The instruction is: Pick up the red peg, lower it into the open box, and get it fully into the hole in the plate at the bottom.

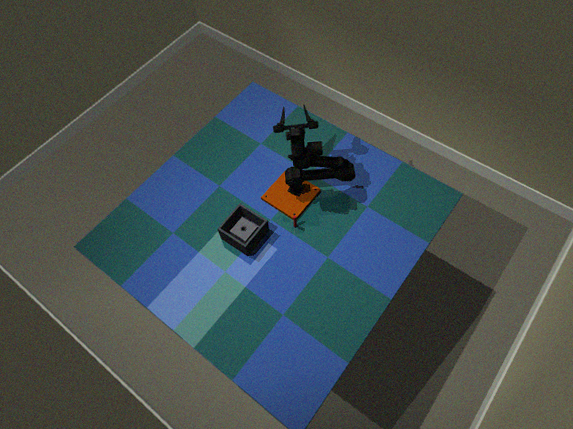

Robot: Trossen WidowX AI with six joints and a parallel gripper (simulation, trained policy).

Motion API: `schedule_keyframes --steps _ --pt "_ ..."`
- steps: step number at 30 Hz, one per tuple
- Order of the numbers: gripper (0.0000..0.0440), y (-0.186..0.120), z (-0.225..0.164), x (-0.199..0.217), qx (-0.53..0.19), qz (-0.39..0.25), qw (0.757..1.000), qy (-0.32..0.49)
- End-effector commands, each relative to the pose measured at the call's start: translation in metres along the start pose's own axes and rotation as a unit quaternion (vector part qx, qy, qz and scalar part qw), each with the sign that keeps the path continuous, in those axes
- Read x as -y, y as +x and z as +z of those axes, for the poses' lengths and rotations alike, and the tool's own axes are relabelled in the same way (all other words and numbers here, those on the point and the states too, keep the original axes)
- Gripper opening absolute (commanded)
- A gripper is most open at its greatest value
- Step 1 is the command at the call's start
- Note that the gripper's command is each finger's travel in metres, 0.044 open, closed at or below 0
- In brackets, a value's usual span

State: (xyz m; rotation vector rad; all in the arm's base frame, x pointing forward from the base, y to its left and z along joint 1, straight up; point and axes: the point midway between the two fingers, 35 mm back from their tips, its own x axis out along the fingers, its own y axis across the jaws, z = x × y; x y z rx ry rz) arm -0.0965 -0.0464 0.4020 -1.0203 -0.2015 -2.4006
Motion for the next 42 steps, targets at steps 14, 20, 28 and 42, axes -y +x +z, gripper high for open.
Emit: schedule_keyframes --steps 14,20,28,42 --pt "0.044 0.004 0.022 -0.079 -0.013 0.188 0.973 0.137" --pt "0.044 -0.004 0.038 -0.115 -0.024 0.271 0.943 0.192" --pt "0.044 -0.031 0.058 -0.161 -0.051 0.385 0.889 0.242" --pt "0.044 -0.107 0.095 -0.215 -0.106 0.573 0.758 0.293"
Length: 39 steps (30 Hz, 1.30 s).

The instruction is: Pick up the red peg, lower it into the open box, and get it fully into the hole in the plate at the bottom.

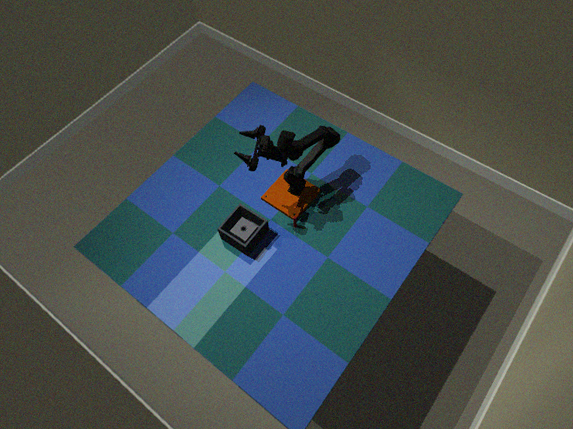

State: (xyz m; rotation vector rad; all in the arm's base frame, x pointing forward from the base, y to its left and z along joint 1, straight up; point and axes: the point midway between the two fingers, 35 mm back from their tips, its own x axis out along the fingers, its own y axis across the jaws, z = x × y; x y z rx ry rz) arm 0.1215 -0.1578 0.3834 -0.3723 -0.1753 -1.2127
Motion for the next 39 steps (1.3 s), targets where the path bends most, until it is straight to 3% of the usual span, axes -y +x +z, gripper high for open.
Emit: schedule_keyframes --steps 1,9,18,29,39 --pt "0.044 0.002 -0.004 -0.023 -0.021 0.046 0.999 0.019" --pt "0.044 -0.009 -0.019 -0.08 -0.087 0.158 0.982 0.06" --pt "0.044 -0.04 -0.039 -0.137 -0.18 0.269 0.941 0.094" --pt "0.044 -0.1 -0.07 -0.186 -0.324 0.362 0.867 0.109" --pt "0.044 -0.163 -0.104 -0.202 -0.473 0.384 0.788 0.091"
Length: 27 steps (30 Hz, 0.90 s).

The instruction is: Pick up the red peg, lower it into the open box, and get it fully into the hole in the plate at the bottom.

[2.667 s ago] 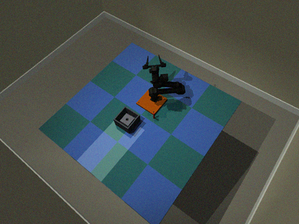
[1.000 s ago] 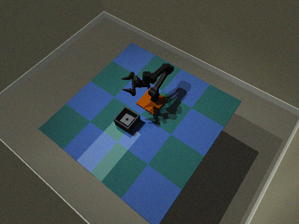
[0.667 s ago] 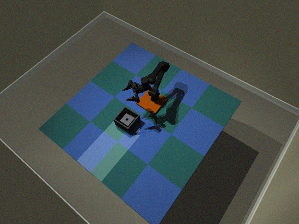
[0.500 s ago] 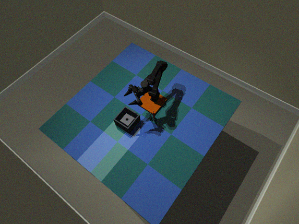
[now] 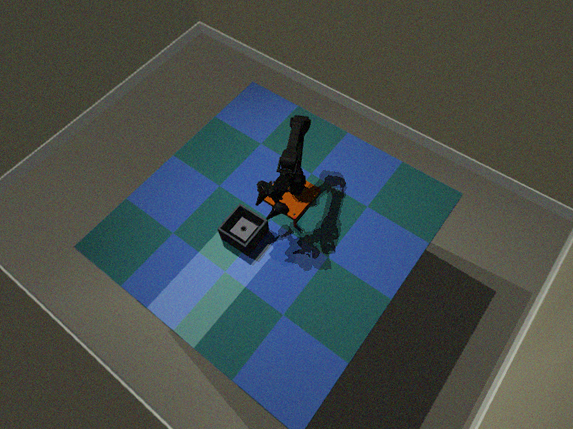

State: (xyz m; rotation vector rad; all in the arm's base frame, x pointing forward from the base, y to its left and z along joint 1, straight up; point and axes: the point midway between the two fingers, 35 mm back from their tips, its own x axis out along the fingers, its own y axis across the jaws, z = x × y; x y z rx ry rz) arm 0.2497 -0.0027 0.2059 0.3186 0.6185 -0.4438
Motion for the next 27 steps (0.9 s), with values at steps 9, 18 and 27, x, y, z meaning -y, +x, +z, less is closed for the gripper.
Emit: schedule_keyframes --steps 9,18,27 --pt "0.044 -0.001 -0.073 -0.017 -0.177 -0.032 0.982 0.057" --pt "0.044 -0.001 -0.115 -0.021 -0.259 -0.08 0.957 0.103" --pt "0.044 0.012 -0.152 -0.022 -0.295 -0.104 0.939 0.14"
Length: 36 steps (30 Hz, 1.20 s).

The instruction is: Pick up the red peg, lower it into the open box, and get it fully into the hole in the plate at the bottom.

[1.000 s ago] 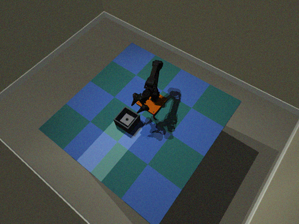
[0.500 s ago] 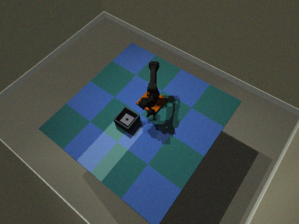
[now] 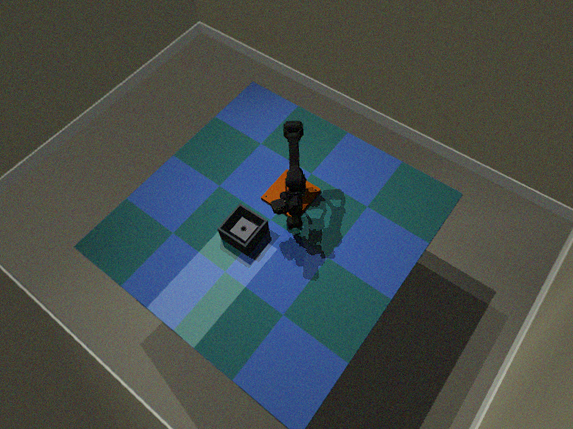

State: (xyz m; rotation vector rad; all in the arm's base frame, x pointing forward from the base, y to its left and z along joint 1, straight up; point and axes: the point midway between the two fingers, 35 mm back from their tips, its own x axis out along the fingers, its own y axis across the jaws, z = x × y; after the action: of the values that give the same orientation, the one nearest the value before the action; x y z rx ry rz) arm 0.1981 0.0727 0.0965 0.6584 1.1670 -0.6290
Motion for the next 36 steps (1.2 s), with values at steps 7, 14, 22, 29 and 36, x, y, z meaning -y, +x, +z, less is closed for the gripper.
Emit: schedule_keyframes --steps 7,14,22,29,36 --pt "0.0438 0.035 -0.02 0.004 -0.028 -0.006 0.999 0.04" --pt "0.0297 0.047 -0.029 0.008 -0.05 -0.016 0.997 0.063" --pt "0.0087 0.047 -0.033 0.009 -0.083 -0.025 0.994 0.069" --pt "0.0 0.04 -0.021 0.005 -0.07 -0.015 0.996 0.06" --pt "0.0 0.023 0.0 0.001 -0.034 -0.004 0.999 0.035"
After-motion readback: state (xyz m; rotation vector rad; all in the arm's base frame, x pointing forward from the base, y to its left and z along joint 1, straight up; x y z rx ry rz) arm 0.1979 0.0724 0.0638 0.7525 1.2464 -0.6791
